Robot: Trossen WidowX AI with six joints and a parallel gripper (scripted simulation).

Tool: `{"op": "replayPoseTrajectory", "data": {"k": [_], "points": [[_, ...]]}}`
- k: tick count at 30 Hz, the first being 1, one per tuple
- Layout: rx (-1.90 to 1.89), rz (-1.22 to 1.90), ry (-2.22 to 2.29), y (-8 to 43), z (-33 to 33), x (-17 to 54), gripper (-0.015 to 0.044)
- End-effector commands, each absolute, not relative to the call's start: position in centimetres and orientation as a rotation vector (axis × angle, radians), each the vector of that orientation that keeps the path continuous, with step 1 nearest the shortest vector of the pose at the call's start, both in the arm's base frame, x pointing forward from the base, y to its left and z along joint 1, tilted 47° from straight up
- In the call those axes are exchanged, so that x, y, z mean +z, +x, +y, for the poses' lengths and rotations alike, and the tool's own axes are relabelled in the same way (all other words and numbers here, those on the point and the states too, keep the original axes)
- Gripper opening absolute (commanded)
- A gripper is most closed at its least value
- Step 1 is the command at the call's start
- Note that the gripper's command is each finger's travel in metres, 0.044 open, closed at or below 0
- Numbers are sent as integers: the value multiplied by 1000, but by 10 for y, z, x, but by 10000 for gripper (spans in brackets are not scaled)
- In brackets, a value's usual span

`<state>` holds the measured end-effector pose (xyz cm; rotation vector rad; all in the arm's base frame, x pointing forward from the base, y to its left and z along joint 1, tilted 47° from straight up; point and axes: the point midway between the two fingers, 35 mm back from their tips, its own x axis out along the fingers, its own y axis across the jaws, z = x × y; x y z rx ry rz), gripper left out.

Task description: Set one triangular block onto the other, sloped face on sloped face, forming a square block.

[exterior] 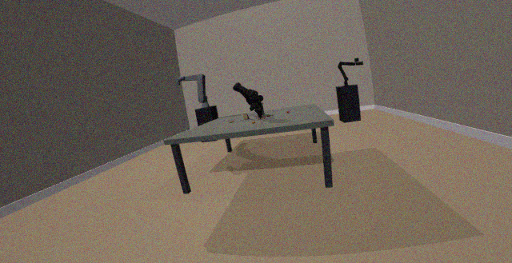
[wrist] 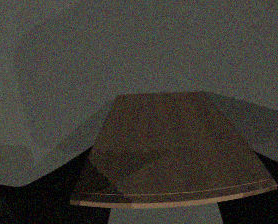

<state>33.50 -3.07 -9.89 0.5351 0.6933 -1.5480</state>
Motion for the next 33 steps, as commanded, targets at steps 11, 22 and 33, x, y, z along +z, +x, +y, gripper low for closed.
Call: {"op": "replayPoseTrajectory", "data": {"k": [11,22,33], "points": [[-1549,693,536,335,-31,-99,394],[-1547,695,538,339,-17,-86,440],[-1525,689,540,345,14,-57,440]]}}
